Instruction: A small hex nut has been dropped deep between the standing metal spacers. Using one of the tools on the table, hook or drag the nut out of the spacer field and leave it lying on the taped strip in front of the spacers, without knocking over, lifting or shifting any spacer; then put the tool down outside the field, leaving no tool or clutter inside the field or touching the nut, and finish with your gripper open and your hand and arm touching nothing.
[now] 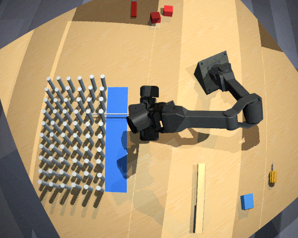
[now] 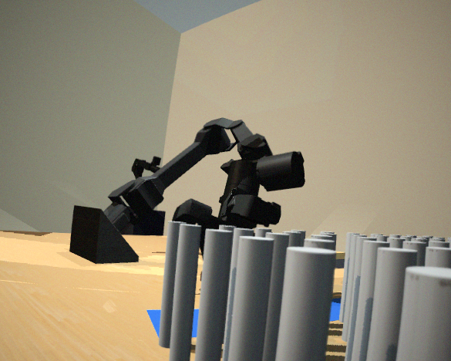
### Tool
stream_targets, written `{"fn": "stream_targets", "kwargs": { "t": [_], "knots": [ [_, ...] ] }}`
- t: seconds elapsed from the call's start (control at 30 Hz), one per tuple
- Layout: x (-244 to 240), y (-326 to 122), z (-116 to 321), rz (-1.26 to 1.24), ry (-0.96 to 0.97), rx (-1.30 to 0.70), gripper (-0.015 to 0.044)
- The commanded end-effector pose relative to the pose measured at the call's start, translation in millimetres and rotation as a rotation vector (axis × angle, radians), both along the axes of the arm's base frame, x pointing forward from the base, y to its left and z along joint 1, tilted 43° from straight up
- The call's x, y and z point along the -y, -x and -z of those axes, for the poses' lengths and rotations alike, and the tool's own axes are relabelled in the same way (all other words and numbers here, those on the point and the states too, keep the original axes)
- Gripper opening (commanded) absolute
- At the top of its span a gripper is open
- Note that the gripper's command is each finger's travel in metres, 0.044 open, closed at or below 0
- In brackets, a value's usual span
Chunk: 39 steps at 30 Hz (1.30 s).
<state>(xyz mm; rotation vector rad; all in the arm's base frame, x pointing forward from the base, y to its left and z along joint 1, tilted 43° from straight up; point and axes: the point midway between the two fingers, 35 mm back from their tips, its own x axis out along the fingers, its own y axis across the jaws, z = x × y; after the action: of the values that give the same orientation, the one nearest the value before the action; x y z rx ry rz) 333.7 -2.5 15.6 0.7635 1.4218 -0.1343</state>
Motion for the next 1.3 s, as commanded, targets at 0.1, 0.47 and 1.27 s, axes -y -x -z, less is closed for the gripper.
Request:
{"fn": "stream_targets", "kwargs": {
  "t": [0.1,0.47,1.27],
  "knots": [
    [-1,5,-1,0.006,0.004,-0.001,0.0],
    [-4,11,-3,0.006,0.003,-0.002,0.0],
    [-11,23,-8,0.006,0.002,-0.003,0.0]
  ]
}}
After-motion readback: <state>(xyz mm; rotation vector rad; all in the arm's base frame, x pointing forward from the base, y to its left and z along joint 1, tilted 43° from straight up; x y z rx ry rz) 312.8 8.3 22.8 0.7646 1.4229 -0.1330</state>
